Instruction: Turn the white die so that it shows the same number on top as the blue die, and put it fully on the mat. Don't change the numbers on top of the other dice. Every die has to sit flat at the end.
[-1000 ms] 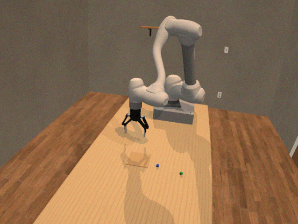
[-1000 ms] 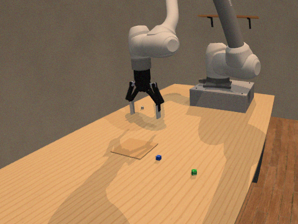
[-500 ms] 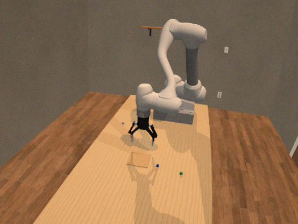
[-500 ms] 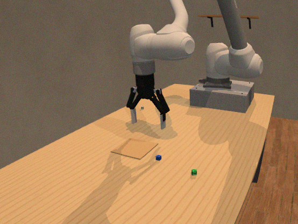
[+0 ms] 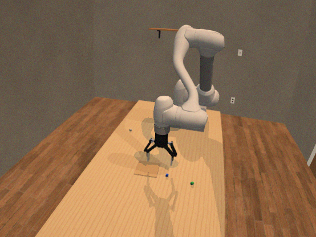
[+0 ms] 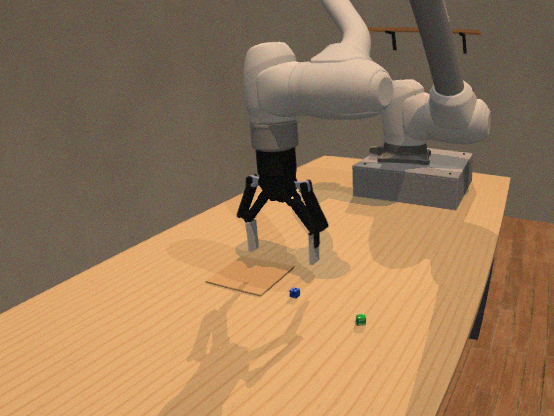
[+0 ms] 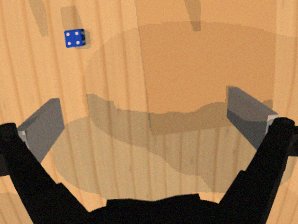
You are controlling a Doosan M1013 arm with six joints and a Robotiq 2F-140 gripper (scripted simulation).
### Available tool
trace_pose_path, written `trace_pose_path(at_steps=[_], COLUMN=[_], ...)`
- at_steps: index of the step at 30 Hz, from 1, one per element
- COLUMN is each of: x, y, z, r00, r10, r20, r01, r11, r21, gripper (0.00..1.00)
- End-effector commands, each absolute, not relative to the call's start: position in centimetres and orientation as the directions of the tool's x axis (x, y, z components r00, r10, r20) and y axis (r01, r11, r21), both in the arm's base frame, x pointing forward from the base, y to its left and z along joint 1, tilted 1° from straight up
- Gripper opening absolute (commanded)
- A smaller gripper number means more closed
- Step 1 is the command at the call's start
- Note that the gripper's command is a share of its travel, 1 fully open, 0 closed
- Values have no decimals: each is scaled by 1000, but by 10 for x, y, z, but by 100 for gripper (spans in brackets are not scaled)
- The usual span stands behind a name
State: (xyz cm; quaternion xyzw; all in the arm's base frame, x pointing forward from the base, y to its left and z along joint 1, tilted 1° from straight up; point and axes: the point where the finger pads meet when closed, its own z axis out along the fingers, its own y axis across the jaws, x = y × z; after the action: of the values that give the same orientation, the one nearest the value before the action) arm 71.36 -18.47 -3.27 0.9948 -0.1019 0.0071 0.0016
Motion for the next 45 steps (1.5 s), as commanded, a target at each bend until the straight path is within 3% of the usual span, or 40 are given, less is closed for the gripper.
trace_pose_path(at_steps=[1, 20, 45], x=[733, 795, 802], y=[-175, -141, -137], z=[-32, -32, -32], r00=[979, 979, 979], r10=[-203, -203, -203], r20=[14, 14, 14], r01=[-203, -203, -203], r11=[-979, -979, -979], r21=[2, 2, 2], gripper=[100, 100, 100])
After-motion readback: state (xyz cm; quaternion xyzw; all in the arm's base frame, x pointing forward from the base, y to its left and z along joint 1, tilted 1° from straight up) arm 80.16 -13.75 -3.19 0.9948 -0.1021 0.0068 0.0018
